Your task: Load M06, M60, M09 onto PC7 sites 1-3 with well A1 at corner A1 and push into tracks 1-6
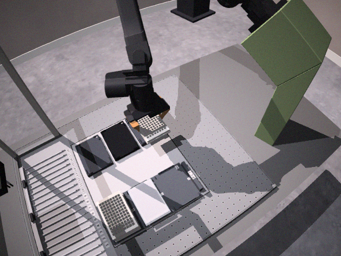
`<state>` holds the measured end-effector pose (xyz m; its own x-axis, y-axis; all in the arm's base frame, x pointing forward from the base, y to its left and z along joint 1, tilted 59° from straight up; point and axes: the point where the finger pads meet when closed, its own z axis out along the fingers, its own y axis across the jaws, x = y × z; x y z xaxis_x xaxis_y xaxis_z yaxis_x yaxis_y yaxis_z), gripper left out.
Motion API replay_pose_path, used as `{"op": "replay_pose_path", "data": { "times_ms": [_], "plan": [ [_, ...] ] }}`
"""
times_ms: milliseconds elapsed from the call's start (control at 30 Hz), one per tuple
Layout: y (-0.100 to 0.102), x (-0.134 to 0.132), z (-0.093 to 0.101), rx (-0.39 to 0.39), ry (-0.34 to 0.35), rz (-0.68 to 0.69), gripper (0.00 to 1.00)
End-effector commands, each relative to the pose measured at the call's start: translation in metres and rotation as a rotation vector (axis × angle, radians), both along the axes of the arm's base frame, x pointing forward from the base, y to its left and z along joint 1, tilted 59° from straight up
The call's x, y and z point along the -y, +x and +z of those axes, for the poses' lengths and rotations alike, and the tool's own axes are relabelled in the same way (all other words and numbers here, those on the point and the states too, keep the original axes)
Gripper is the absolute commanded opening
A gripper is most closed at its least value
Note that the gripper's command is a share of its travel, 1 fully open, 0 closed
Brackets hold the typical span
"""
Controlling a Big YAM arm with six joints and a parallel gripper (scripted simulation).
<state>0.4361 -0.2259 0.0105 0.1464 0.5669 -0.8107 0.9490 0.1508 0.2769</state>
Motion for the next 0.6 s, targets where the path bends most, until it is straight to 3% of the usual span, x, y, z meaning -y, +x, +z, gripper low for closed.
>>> {"op": "replay_pose_path", "data": {
  "times_ms": [0,567],
  "plan": [
    [0.014,-0.016,-0.003,0.042,0.001,0.012,0.0],
    [0.028,-0.052,-0.05,0.042,0.001,0.014,0.0]
  ]
}}
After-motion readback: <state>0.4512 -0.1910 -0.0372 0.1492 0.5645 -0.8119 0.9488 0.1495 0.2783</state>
